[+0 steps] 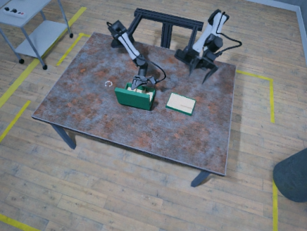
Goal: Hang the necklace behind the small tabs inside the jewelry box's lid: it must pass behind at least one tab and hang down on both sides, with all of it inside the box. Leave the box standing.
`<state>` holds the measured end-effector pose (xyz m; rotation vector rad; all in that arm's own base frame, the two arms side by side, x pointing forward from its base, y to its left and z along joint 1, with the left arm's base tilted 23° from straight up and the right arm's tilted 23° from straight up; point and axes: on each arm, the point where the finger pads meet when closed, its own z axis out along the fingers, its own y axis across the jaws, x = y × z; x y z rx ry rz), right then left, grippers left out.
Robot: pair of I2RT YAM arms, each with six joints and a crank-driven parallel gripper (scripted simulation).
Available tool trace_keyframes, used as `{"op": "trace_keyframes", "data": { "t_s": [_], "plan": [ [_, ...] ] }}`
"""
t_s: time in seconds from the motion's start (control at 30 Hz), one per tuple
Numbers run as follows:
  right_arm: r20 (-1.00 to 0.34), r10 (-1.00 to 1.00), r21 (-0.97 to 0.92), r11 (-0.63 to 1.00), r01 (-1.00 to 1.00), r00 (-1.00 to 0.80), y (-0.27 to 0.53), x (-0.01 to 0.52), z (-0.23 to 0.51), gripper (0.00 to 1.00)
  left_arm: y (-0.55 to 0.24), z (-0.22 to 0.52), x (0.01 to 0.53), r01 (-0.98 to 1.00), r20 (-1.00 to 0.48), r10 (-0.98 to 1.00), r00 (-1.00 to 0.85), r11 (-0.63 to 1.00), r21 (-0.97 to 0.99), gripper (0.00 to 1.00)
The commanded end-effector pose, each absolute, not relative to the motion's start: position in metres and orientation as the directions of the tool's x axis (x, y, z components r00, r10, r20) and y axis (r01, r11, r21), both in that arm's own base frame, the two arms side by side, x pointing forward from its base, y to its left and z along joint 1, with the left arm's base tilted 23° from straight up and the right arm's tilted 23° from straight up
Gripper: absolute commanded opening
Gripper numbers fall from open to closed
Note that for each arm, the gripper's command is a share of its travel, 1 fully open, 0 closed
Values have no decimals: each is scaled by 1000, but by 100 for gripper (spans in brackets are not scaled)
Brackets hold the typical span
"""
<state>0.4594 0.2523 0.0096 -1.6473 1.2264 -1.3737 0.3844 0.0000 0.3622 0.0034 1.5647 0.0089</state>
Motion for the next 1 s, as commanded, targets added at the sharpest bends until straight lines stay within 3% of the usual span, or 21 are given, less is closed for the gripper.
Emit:
{"op": "trace_keyframes", "data": {
  "t_s": [0.0, 0.97],
  "plan": [
    [282, -959, -944, -274, -185, -13, 260, 452, 37, 4, -4, 402, 381, 19, -993, 24, 111, 999, 26, 100],
    [295, -955, -937, -288, -200, -7, 262, 418, 41, 4, -4, 402, 381, 19, -993, 24, 111, 999, 26, 100]
  ]
}}
